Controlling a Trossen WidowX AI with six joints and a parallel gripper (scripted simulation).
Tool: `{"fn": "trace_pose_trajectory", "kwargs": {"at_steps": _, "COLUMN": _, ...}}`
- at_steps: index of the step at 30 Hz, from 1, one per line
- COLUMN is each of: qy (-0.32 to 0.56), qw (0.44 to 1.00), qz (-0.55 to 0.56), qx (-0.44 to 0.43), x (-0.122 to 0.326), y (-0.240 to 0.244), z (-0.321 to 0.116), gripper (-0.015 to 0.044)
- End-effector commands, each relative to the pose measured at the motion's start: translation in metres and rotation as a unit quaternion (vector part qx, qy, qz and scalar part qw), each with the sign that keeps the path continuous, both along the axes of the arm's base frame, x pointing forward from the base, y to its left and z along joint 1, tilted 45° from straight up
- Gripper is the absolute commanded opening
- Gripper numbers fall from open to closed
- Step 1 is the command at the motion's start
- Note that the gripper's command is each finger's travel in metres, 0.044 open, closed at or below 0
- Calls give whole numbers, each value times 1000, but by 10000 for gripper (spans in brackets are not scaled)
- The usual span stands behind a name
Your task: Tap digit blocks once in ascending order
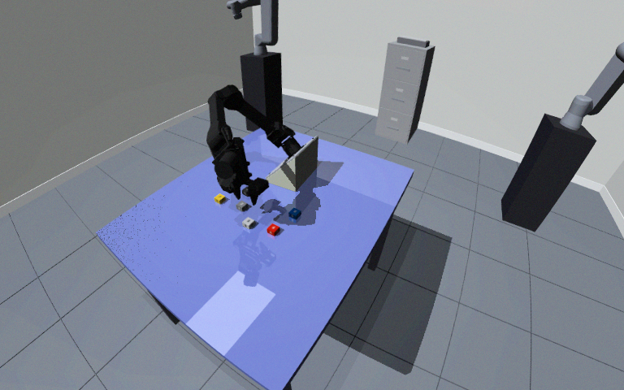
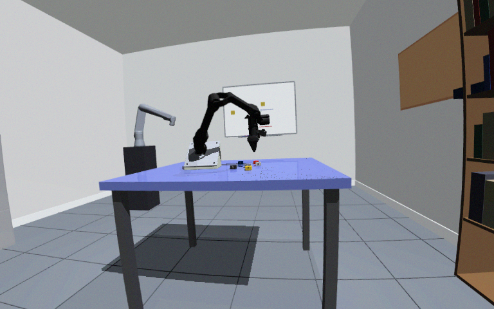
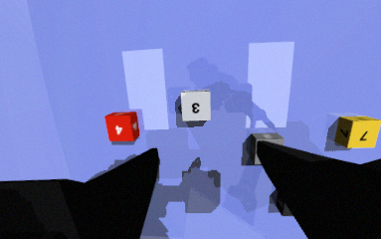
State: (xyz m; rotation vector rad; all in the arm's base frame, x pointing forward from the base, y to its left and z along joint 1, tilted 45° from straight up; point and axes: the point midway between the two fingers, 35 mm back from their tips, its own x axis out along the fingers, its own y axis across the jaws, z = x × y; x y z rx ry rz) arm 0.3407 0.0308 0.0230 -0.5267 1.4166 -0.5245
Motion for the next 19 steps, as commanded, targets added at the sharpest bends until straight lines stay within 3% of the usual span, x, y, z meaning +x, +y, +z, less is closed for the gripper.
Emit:
{"fn": "trace_pose_trajectory", "kwargs": {"at_steps": 1, "qy": 6, "qw": 1000, "qz": -3, "qx": 1, "x": -17, "y": 59, "z": -35, "gripper": 400}}
{"fn": "trace_pose_trajectory", "kwargs": {"at_steps": 10, "qy": 0, "qw": 999, "qz": -13, "qx": -37, "x": -84, "y": 148, "z": -102, "gripper": 400}}
{"fn": "trace_pose_trajectory", "kwargs": {"at_steps": 19, "qy": -2, "qw": 999, "qz": -14, "qx": -42, "x": -92, "y": 154, "z": -107, "gripper": 400}}
